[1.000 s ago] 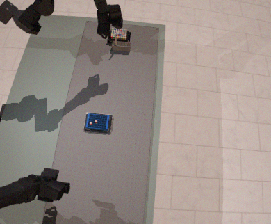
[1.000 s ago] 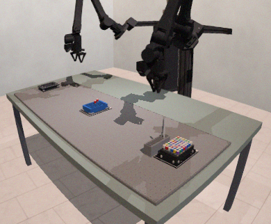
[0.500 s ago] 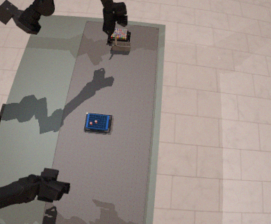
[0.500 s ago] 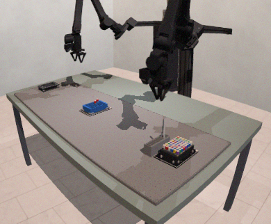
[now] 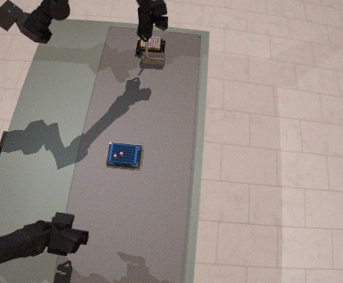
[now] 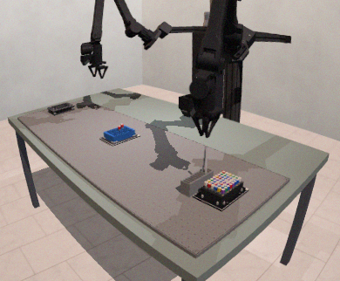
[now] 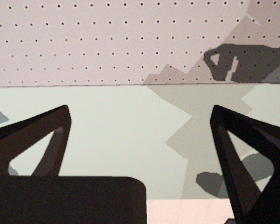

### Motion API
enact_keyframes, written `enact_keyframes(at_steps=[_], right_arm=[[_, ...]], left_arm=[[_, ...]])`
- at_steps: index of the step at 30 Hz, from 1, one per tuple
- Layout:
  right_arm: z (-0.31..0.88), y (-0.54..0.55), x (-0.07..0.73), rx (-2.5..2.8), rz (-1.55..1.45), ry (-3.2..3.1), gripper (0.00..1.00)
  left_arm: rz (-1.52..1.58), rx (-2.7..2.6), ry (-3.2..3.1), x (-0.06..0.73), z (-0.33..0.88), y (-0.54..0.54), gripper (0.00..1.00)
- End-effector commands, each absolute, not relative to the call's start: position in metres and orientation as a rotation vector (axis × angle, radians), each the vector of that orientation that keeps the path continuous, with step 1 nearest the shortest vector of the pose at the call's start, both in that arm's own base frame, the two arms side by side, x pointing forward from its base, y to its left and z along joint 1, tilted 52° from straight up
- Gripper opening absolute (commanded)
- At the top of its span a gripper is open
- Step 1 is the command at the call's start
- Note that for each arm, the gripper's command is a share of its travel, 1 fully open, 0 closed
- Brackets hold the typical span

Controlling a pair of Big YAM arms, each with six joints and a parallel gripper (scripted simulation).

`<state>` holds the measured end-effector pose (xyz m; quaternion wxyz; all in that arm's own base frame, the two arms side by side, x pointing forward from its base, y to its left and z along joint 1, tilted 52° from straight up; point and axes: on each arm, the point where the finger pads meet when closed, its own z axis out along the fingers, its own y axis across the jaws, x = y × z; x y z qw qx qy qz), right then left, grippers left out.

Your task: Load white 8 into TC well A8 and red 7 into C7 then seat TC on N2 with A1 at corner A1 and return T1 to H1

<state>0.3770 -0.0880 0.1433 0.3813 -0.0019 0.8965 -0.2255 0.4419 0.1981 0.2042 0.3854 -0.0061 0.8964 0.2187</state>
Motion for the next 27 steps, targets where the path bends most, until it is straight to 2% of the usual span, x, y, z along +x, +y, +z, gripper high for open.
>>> enact_keyframes(at_steps=[1, 27], right_arm=[[0.148, -0.087, 0.379, -0.023, -0.582, 2.284, 1.0], [0.148, -0.087, 0.379, -0.023, -0.582, 2.284, 1.0]], left_arm=[[0.572, -0.012, 2.297, 0.45, 0.209, 0.216, 0.23], [0.57, -0.013, 2.277, 0.448, 0.21, 0.208, 0.23]])
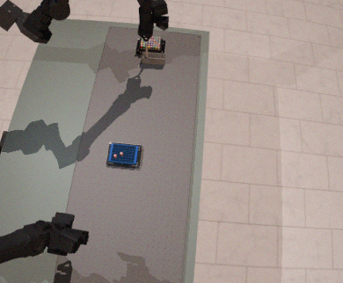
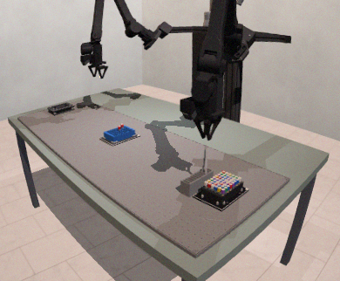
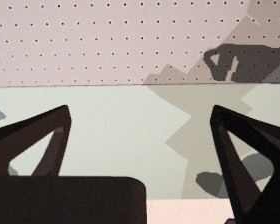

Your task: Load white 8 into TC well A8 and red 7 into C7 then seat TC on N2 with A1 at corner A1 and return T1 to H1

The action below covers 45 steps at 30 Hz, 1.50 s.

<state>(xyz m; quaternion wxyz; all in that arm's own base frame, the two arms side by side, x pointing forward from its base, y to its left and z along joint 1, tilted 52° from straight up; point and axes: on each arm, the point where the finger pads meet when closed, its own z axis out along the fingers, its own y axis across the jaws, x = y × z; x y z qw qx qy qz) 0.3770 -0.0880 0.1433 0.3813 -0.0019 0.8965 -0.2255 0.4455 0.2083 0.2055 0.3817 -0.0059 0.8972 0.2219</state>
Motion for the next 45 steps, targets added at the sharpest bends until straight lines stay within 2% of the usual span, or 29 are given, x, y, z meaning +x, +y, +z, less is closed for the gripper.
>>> enact_keyframes(at_steps=[1, 45], right_arm=[[0.148, -0.087, 0.379, -0.023, -0.582, 2.284, 1.0], [0.148, -0.087, 0.379, -0.023, -0.582, 2.284, 1.0]], left_arm=[[0.57, -0.013, 2.277, 0.448, 0.21, 0.208, 0.23], [0.578, -0.016, 2.276, 0.467, 0.192, 0.225, 0.23]])
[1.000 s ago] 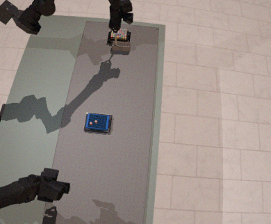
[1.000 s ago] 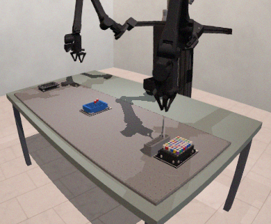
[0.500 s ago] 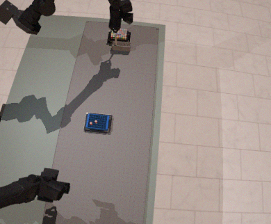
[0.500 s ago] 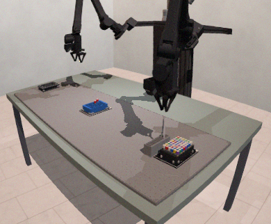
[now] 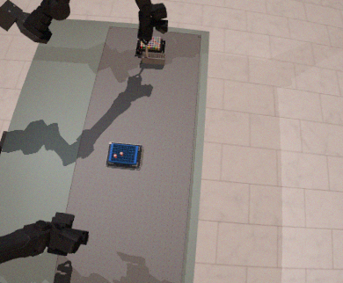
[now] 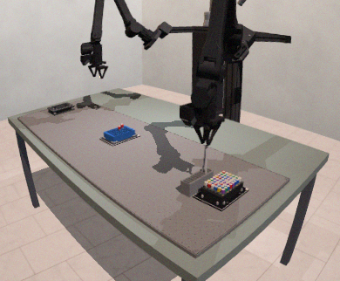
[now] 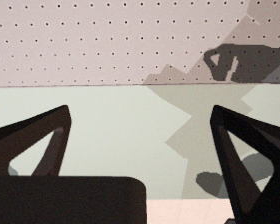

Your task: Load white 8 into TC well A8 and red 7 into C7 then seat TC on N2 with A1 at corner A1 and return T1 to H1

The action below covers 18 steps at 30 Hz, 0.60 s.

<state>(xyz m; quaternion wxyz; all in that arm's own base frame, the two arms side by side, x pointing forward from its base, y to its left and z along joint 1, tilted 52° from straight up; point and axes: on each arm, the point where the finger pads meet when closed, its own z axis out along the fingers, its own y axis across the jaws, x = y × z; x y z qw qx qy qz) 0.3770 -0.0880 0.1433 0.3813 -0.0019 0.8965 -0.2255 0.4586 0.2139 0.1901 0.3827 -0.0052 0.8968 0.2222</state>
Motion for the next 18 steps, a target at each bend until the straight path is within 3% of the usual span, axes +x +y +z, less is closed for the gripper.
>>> enact_keyframes(at_steps=[1, 18], right_arm=[[0.148, -0.087, 0.379, -0.023, -0.582, 2.284, 1.0], [0.148, -0.087, 0.379, -0.023, -0.582, 2.284, 1.0]], left_arm=[[0.578, -0.016, 2.276, 0.469, 0.191, 0.226, 0.23], [0.577, -0.015, 2.279, 0.485, 0.173, 0.236, 0.23]])
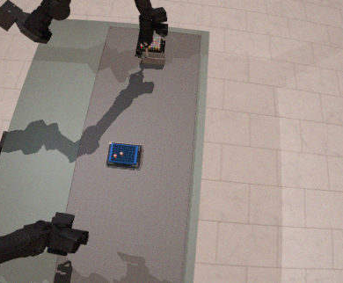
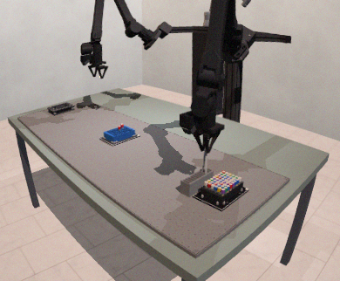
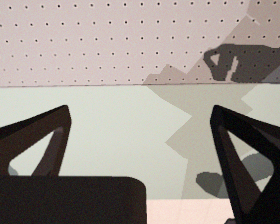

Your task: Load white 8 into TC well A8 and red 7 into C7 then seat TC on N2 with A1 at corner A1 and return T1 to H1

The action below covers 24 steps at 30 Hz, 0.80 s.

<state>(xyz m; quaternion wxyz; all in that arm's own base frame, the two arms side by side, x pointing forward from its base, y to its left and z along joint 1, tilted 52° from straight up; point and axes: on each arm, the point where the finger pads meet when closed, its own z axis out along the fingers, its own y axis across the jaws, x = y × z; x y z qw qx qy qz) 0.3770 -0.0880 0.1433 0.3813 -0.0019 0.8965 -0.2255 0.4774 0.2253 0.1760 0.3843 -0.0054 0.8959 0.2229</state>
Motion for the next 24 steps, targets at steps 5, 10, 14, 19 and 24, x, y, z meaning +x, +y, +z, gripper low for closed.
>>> enact_keyframes(at_steps=[5, 10, 14, 19, 24], right_arm=[[0.148, -0.087, 0.379, -0.023, -0.582, 2.284, 1.0], [0.148, -0.087, 0.379, -0.023, -0.582, 2.284, 1.0], [0.148, -0.087, 0.379, -0.023, -0.582, 2.284, 1.0], [0.148, -0.087, 0.379, -0.023, -0.582, 2.284, 1.0], [0.148, -0.087, 0.379, -0.023, -0.582, 2.284, 1.0]], left_arm=[[0.577, -0.016, 2.28, 0.49, 0.167, 0.239, 0.23], [0.574, -0.011, 2.28, 0.494, 0.164, 0.239, 0.23], [0.577, -0.016, 2.281, 0.497, 0.16, 0.244, 0.23], [0.576, -0.014, 2.282, 0.503, 0.153, 0.247, 0.23], [0.574, -0.013, 2.282, 0.505, 0.152, 0.246, 0.23]])
